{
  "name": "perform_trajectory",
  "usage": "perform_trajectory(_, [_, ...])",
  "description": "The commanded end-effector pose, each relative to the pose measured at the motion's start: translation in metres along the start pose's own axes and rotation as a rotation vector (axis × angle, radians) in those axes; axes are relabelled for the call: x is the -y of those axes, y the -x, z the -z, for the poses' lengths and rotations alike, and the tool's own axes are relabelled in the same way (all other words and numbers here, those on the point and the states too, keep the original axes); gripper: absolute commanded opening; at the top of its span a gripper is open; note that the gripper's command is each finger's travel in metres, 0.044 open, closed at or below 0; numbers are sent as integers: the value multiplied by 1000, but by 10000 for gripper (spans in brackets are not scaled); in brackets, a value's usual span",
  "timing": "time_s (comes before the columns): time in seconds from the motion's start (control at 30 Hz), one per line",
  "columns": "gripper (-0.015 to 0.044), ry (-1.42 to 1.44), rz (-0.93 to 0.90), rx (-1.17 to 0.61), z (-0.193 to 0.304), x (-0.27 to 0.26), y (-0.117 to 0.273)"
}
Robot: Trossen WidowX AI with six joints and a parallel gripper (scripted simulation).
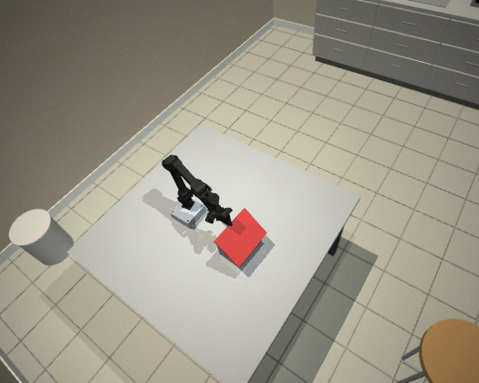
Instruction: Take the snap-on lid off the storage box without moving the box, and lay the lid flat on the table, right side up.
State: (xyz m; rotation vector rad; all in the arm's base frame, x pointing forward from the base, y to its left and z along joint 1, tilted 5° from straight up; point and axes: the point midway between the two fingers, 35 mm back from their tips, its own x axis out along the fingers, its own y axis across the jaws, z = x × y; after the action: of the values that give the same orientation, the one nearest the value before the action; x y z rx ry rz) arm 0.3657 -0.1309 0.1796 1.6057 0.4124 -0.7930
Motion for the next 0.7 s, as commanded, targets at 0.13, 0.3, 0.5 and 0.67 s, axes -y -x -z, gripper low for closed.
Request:
perform_trajectory(0.13, [0,7,-15,-1,-16,-1,3])
perform_trajectory(0.3, [0,7,-15,0,-26,-1,4])
perform_trajectory(0.5, [0,8,-15,1,-38,0,5])
perform_trajectory(0.67, [0,9,-14,1,-48,1,6])
